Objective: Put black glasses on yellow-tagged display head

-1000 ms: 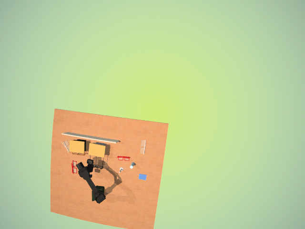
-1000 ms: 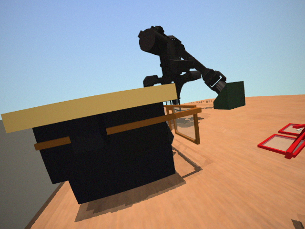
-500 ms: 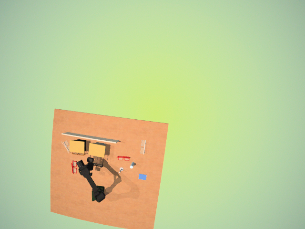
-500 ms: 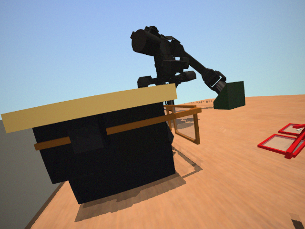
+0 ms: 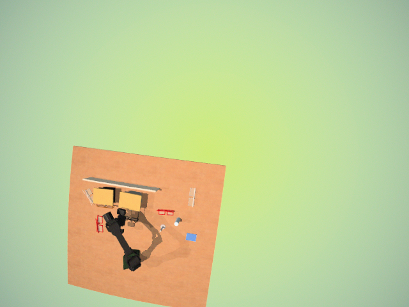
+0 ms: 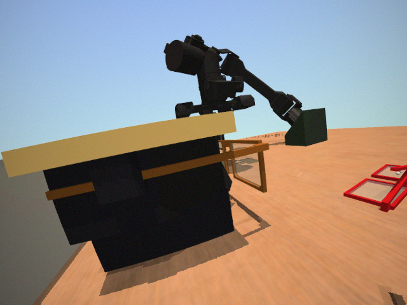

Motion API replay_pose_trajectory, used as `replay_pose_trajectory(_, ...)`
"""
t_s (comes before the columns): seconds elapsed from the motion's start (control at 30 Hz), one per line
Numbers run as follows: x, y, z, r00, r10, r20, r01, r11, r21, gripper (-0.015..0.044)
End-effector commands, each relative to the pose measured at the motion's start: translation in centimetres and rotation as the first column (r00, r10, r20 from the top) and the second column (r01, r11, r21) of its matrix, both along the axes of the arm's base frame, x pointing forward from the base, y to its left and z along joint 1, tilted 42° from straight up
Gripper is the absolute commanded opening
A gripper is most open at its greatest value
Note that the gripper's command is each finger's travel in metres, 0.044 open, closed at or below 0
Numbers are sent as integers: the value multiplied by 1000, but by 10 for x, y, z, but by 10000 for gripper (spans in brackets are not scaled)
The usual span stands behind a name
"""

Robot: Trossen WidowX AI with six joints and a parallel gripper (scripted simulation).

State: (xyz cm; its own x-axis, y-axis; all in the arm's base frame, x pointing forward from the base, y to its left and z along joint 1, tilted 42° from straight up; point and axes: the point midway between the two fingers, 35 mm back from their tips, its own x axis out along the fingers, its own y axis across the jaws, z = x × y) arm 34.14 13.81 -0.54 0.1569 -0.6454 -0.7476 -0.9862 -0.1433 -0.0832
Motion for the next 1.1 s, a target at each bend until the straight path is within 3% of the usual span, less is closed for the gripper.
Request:
replay_pose_trajectory(0.0,7,0,0,1000,3,-2,-3,1000,-7,0)
replay_pose_trajectory(1.07,49,5,3,1000,3,1,-3,1000,-7,0)
